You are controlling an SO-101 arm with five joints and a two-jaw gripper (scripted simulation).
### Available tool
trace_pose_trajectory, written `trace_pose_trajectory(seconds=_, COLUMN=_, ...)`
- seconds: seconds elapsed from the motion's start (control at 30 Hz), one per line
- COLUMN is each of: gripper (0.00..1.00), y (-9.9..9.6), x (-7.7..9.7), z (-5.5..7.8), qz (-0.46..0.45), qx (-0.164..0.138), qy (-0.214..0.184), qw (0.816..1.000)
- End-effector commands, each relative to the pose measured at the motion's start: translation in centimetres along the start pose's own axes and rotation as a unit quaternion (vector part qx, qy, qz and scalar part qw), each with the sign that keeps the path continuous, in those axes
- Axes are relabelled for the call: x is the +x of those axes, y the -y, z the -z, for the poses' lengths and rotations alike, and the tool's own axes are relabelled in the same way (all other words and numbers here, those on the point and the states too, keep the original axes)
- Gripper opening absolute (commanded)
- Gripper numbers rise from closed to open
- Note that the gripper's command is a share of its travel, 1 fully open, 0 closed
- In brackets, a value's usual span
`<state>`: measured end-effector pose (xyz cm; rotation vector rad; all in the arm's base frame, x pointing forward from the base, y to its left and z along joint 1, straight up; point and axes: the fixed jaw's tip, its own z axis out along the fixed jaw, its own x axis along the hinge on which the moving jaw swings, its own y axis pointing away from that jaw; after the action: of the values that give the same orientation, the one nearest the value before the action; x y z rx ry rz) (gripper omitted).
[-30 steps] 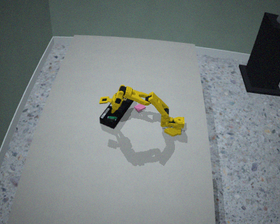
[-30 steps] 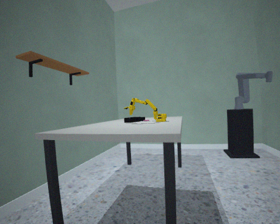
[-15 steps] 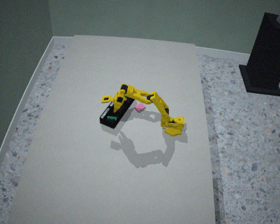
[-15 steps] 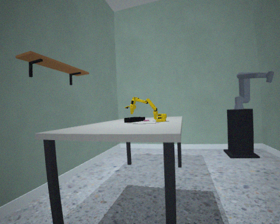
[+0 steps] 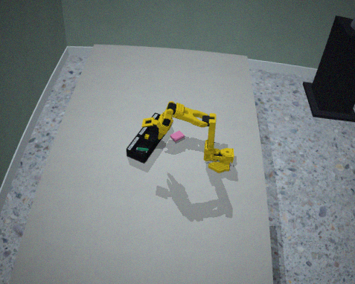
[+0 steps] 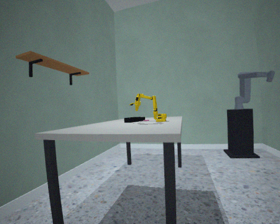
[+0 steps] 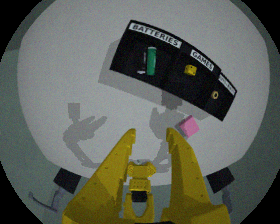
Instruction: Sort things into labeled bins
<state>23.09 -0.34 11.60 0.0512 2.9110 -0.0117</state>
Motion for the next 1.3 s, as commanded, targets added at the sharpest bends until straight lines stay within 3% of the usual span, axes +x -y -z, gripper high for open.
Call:
trace_pose_trajectory(seconds=0.0, gripper=0.16, y=0.2, x=2.3, z=2.6, qz=0.003, qx=0.002, qy=0.038, qw=0.999)
trace_pose_trajectory(seconds=0.27, gripper=0.16, y=0.1, x=4.9, z=2.7, qz=0.007, qx=0.002, qy=0.033, qw=0.999)
trace_pose_trajectory(seconds=1.27, gripper=0.16, y=0.1, x=5.3, z=2.7, qz=0.008, qx=0.002, qy=0.032, qw=0.999)
